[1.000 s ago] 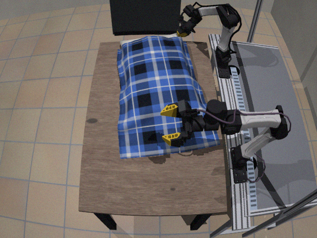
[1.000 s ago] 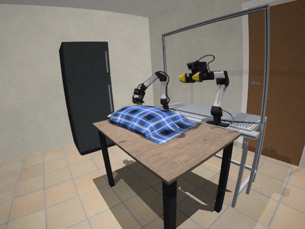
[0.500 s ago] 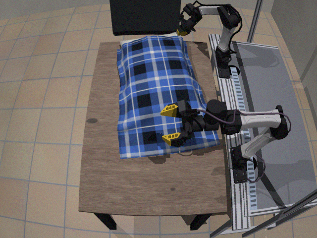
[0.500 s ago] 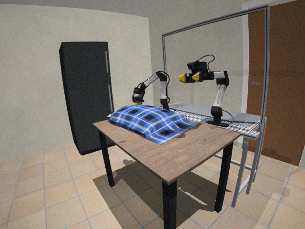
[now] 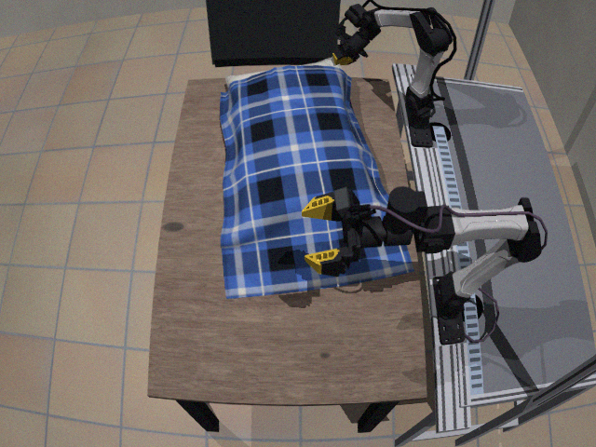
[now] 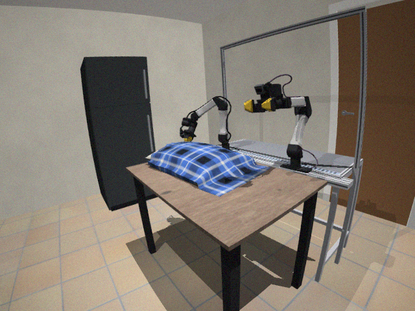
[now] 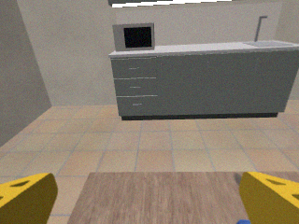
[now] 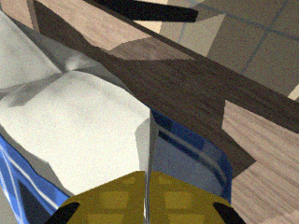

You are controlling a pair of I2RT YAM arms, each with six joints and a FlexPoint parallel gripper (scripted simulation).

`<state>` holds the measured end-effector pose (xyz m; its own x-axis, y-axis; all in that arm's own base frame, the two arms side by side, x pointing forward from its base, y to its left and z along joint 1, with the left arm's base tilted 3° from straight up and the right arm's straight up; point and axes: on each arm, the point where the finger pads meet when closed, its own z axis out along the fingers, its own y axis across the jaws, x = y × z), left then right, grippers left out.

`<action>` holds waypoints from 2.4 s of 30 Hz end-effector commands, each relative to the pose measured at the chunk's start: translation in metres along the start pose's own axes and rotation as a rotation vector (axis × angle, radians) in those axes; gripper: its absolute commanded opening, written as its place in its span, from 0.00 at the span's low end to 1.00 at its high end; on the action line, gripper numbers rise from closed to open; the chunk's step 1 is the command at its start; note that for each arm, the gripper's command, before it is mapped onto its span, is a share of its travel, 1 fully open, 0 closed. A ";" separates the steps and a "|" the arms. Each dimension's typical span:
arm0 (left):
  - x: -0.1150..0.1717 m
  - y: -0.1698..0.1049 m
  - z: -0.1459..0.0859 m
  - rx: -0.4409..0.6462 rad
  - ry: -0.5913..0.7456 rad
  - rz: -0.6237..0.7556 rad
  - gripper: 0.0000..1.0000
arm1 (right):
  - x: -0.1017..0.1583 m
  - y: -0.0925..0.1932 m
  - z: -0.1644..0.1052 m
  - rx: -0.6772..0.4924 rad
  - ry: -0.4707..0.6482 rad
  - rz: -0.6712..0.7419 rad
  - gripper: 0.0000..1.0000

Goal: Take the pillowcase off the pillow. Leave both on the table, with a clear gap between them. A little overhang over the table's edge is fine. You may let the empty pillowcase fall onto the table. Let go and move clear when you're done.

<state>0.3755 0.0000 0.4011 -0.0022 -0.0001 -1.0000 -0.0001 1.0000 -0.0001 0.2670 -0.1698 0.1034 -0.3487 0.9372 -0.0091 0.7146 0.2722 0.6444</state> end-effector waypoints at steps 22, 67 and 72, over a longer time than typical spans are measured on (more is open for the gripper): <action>-0.012 0.007 -0.003 -0.027 -0.022 0.002 1.00 | -0.058 -0.007 -0.010 -0.002 -0.030 -0.004 0.00; -0.012 0.007 -0.003 -0.027 -0.022 0.002 1.00 | -0.141 -0.014 -0.018 -0.003 -0.063 -0.022 0.00; -0.012 0.007 -0.003 -0.027 -0.022 0.002 1.00 | -0.129 -0.032 -0.001 0.006 -0.019 0.020 0.00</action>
<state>0.3755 0.0000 0.4011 -0.0022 -0.0001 -1.0000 -0.0001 1.0000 -0.0001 0.2935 -0.2906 0.1025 -0.3390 0.9407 -0.0166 0.7166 0.2696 0.6433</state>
